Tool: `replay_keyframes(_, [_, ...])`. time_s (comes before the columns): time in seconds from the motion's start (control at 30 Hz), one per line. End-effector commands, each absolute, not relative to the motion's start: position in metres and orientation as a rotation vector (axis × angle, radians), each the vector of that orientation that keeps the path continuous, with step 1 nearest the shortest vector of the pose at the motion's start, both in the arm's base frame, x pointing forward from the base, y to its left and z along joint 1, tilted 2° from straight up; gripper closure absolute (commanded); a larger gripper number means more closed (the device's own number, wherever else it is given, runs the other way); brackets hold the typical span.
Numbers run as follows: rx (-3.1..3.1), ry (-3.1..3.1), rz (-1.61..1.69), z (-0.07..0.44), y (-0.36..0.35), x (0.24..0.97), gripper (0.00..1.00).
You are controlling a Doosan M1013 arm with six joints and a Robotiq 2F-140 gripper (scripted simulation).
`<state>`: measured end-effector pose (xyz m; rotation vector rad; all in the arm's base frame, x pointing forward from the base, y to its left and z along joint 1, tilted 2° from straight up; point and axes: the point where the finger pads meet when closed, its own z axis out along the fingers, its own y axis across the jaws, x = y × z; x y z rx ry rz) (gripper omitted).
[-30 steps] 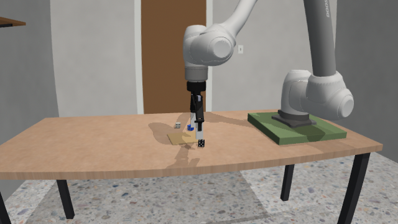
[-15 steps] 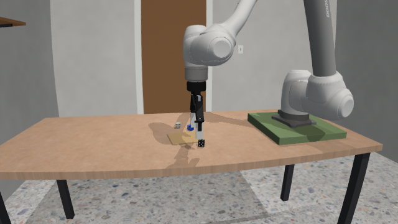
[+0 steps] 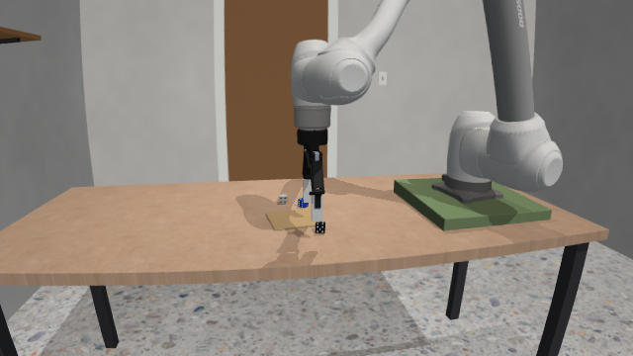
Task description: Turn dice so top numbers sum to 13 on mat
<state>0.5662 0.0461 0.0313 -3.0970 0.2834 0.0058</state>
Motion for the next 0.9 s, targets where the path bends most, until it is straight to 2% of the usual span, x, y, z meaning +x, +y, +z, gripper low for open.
replay_keyframes(0.0, [-3.097, 0.283, 0.006, 0.031, 0.046, 0.566, 0.00])
replay_keyframes(0.43, [-3.097, 0.283, 0.006, 0.060, 0.045, 0.566, 0.00])
replay_keyframes(0.7, [-3.097, 0.283, 0.006, 0.111, 0.044, 0.566, 0.00])
replay_keyframes(0.87, [-3.097, 0.283, 0.006, 0.121, 0.043, 0.566, 0.00])
